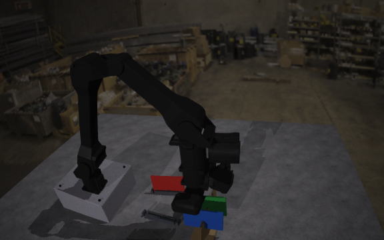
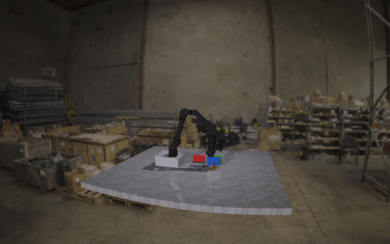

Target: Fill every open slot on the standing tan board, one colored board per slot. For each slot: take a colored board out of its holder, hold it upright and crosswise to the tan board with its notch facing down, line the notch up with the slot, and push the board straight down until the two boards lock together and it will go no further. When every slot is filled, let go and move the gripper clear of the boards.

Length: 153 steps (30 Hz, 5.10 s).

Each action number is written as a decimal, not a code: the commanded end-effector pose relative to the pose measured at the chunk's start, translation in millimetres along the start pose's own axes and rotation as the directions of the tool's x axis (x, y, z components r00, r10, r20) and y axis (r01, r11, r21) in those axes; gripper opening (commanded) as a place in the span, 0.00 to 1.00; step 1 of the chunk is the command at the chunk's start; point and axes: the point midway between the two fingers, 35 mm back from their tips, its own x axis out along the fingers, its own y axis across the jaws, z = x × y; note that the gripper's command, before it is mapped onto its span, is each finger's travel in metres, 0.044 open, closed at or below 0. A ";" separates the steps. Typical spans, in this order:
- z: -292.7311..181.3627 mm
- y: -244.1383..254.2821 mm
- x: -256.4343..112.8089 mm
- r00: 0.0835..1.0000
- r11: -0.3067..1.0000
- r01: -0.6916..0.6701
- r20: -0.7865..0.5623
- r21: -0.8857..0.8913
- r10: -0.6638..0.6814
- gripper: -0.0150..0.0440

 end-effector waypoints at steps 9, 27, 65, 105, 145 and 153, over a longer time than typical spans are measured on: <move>2.2 0.8 -75.7 1.000 1.000 0.002 0.004 -0.003 -0.002 0.53; -125.9 82.2 -112.5 1.000 0.989 -0.010 -0.002 -0.149 0.010 0.57; -147.2 85.0 -18.9 1.000 0.985 -0.007 -0.008 -0.172 0.006 0.57; -147.4 84.9 31.6 1.000 0.985 -0.006 -0.008 -0.172 0.005 0.43; -146.5 85.0 -13.4 1.000 0.985 -0.007 -0.008 -0.172 0.006 0.25; -146.3 84.9 -29.2 1.000 0.985 -0.007 -0.008 -0.172 0.006 0.25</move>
